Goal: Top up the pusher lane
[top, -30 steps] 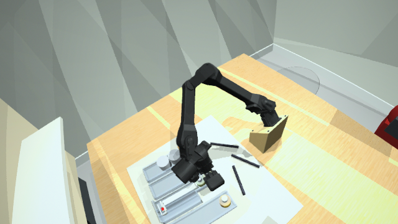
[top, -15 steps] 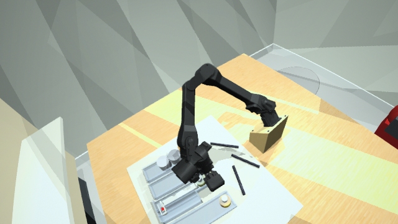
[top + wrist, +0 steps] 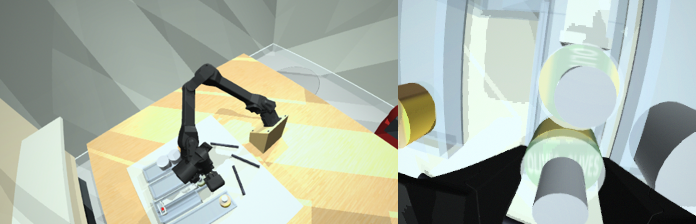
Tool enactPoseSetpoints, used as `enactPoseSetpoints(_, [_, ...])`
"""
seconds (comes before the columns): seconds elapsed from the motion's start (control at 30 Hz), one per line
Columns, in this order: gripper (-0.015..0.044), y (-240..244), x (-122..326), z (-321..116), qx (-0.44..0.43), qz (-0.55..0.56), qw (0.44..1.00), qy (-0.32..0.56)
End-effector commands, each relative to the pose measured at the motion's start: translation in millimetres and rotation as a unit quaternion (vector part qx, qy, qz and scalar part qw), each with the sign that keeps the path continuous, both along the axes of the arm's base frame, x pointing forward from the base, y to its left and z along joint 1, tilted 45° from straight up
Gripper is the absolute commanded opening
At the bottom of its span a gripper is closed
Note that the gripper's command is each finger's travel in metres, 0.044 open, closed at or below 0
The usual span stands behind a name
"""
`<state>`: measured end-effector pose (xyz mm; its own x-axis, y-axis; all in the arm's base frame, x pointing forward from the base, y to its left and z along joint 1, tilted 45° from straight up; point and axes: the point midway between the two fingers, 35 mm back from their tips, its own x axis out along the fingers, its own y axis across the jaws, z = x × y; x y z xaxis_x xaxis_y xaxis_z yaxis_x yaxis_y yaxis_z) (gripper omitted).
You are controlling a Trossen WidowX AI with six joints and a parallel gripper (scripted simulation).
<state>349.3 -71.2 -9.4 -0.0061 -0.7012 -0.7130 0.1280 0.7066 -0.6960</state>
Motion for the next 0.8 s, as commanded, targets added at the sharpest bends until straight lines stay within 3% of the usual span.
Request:
enactPoseSetpoints(0.0, [0.0000,-2.4,5.1,1.4,-0.005,0.002,1.000,-0.010])
enactPoseSetpoints(0.77, [0.0000,-7.6,3.9,-3.8,-0.005,0.001,1.000,-0.010])
